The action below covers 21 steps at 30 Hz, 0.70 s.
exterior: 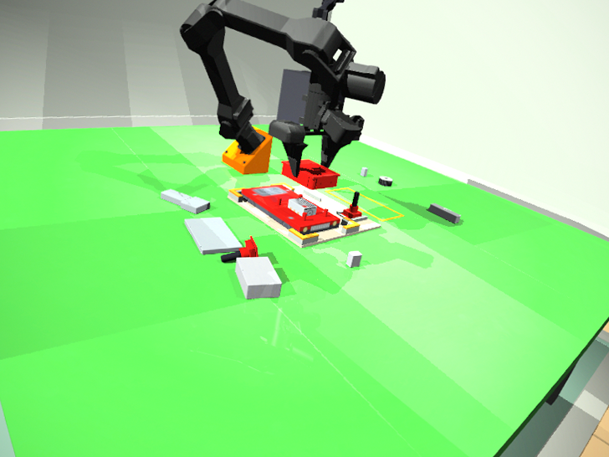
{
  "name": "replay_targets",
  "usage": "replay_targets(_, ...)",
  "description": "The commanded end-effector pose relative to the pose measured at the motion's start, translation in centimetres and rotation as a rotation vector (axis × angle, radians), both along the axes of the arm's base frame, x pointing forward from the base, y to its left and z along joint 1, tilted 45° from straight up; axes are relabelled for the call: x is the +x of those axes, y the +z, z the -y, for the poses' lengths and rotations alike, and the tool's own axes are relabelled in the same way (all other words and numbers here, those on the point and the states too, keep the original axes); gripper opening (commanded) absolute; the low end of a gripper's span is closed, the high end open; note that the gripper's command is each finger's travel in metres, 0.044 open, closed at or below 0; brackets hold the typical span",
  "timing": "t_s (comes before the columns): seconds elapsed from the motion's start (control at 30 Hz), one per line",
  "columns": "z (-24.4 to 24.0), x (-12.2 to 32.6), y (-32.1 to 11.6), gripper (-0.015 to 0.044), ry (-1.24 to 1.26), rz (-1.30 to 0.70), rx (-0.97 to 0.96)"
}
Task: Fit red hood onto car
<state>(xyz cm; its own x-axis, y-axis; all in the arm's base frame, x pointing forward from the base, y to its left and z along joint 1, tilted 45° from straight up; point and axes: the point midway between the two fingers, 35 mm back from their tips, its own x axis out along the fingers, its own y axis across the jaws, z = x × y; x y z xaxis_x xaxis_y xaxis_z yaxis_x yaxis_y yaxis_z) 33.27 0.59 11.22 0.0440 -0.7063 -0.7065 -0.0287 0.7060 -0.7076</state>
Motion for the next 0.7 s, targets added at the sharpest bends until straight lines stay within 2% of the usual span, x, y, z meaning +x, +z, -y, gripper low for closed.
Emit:
replay_targets(0.0,1.1,-0.1,-0.8,0.0000,-0.001,-0.006,-0.005)
replay_targets(0.27,3.3,-0.1,-2.8,0.0000,-0.002,-0.006,-0.007)
replay_targets(0.67,3.5,-0.1,-3.1,0.0000,-0.002,-0.006,-0.007)
